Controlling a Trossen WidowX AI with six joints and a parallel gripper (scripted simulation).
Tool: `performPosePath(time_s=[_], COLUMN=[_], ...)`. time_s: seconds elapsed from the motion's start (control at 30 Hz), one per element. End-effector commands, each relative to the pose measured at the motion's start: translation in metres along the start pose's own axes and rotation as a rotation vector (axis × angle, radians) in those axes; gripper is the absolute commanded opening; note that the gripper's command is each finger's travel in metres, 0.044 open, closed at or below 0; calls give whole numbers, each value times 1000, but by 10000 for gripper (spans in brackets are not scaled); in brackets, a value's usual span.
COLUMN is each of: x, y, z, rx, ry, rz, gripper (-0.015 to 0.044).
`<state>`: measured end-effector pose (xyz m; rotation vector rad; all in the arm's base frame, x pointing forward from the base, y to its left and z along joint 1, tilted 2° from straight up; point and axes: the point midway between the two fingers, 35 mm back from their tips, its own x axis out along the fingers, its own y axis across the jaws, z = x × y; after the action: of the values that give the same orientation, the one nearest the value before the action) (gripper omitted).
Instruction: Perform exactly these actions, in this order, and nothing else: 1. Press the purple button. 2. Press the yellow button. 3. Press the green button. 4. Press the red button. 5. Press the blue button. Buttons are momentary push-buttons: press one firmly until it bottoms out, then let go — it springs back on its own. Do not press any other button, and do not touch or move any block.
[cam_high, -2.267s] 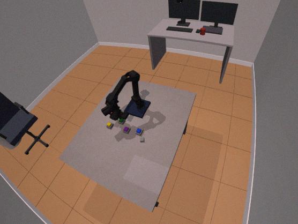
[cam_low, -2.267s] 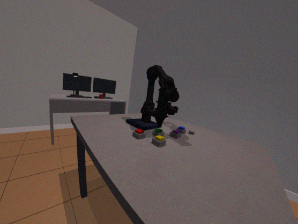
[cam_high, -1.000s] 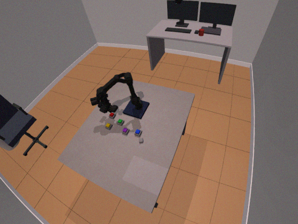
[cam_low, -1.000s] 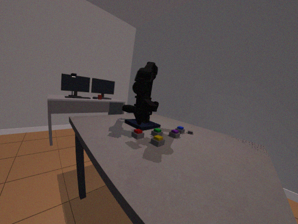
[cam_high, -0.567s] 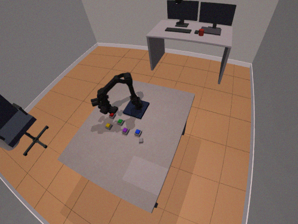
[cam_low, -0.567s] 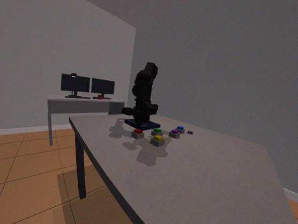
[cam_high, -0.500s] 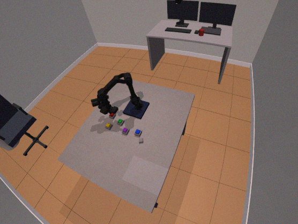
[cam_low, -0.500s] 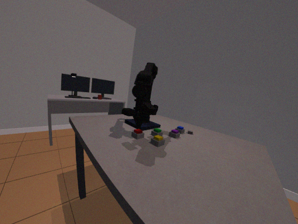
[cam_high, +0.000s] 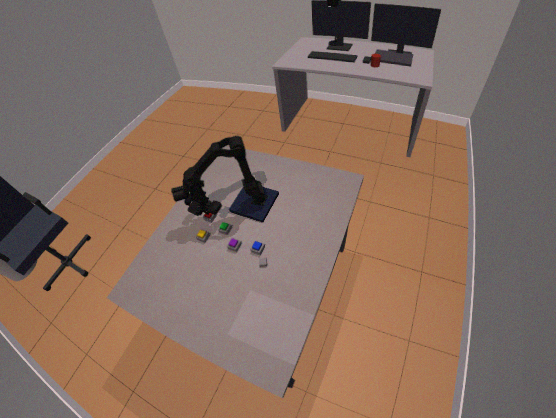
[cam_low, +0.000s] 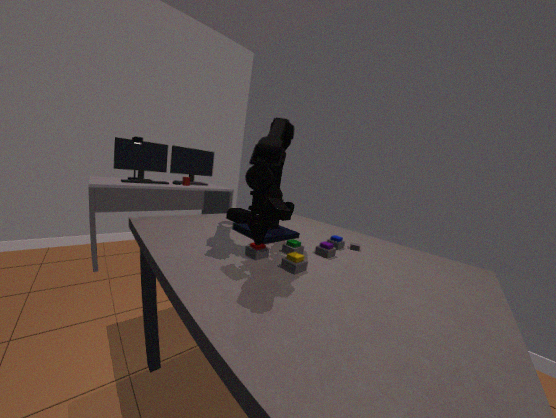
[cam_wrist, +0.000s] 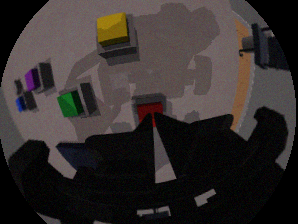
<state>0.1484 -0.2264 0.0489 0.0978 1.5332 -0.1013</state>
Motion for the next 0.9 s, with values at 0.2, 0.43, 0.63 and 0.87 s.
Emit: performPosePath(time_s=[0.2, 0.43, 0.63, 0.87], x=[4, 4, -20, -32], y=[1, 1, 0, 1], z=[-1, -1, 0, -1], rx=[-1, -1, -1, -1], ry=[8, 8, 6, 8], rz=[9, 9, 6, 9], gripper=[20, 20, 20, 20])
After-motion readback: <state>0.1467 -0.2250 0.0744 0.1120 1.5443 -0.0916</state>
